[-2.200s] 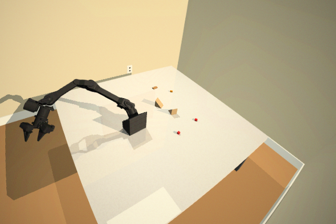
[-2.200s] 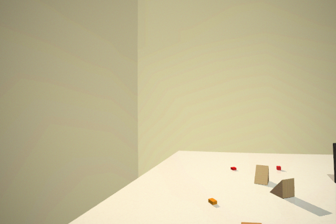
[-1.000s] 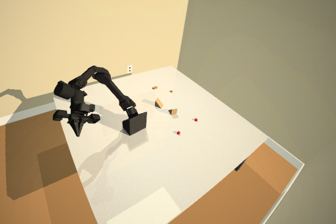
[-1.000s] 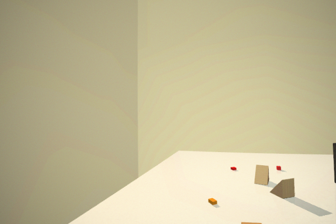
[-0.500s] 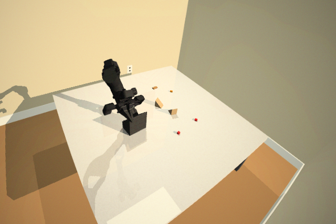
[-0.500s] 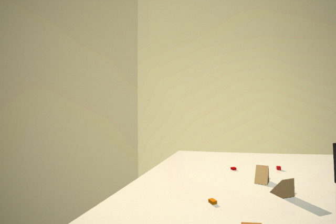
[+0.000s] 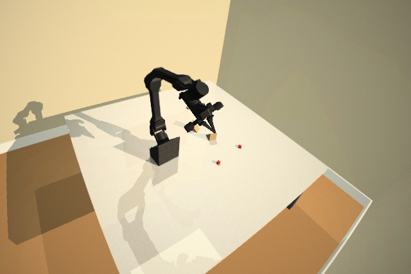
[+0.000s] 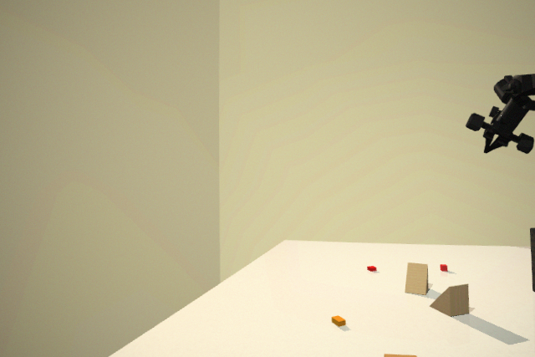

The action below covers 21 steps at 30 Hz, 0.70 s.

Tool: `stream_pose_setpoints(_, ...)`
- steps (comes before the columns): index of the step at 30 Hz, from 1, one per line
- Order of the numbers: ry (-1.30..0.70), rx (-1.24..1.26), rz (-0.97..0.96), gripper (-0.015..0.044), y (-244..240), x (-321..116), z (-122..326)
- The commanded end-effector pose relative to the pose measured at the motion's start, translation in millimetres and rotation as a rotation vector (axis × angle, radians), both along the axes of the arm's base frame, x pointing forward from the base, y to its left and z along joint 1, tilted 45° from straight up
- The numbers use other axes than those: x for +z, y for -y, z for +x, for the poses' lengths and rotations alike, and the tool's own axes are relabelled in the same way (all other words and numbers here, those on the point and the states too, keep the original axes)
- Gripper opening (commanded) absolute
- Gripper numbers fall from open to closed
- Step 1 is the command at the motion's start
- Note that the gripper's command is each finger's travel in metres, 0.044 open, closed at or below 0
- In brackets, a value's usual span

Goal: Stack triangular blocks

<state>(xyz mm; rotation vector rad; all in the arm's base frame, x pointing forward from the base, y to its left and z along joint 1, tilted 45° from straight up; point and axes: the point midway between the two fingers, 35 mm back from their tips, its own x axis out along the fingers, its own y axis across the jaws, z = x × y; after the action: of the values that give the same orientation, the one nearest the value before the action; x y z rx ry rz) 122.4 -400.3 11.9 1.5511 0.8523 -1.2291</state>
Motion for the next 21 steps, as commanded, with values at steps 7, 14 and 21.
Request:
stream_pose_setpoints(7,-0.058,-0.199,0.340,0.0000,-115,-25,105)
stream_pose_setpoints(14,-0.124,-0.395,0.499,0.0000,-170,-27,141)
stream_pose_setpoints(21,-0.368,-0.757,0.714,0.0000,-277,-28,177)
